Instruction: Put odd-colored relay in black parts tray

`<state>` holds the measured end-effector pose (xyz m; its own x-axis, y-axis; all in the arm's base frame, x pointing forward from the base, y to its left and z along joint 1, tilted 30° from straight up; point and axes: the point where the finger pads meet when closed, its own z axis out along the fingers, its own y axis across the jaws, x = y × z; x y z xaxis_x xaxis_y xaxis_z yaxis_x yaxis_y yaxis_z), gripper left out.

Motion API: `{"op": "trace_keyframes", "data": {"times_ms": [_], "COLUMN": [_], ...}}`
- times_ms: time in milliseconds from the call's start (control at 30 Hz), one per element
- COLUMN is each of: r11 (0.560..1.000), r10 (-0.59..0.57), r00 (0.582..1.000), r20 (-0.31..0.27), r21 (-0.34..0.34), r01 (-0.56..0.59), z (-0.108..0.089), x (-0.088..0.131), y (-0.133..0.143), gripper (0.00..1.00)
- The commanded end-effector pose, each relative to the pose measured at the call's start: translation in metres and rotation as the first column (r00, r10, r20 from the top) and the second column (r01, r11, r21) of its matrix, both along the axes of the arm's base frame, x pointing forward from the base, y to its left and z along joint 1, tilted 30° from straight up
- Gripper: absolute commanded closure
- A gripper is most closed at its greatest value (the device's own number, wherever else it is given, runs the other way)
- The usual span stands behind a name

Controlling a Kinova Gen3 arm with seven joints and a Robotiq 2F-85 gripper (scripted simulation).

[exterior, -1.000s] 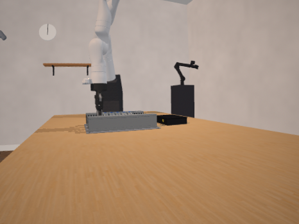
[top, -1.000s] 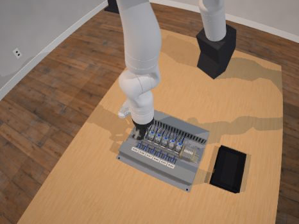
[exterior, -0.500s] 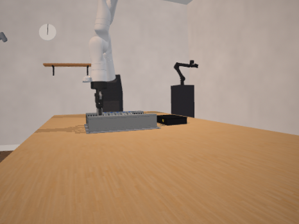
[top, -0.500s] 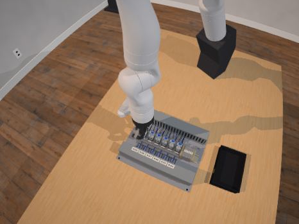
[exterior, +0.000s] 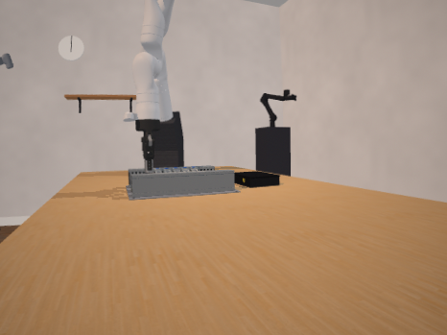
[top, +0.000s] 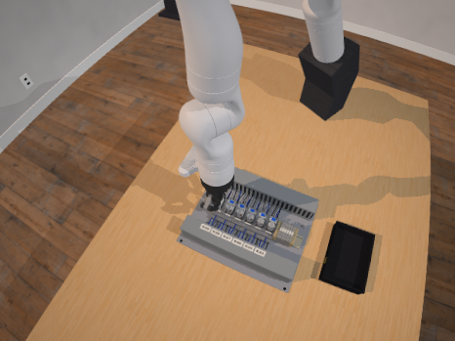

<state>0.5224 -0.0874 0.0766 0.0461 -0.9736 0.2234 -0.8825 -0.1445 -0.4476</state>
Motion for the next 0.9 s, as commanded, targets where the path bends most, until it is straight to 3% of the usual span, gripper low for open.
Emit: {"op": "trace_keyframes", "data": {"times_ms": [0,867], "r11": [1.0,1.0], "r10": [-0.002,-0.002], "r00": [1.0,1.0], "r20": [-0.002,-0.002], "r21": [0.0,0.0], "r01": [0.002,0.002], "z": [0.002,0.0048], "x": [-0.0024,-0.0038], "y": [-0.0002,0.0003], "gripper": [1.0,1.0]}}
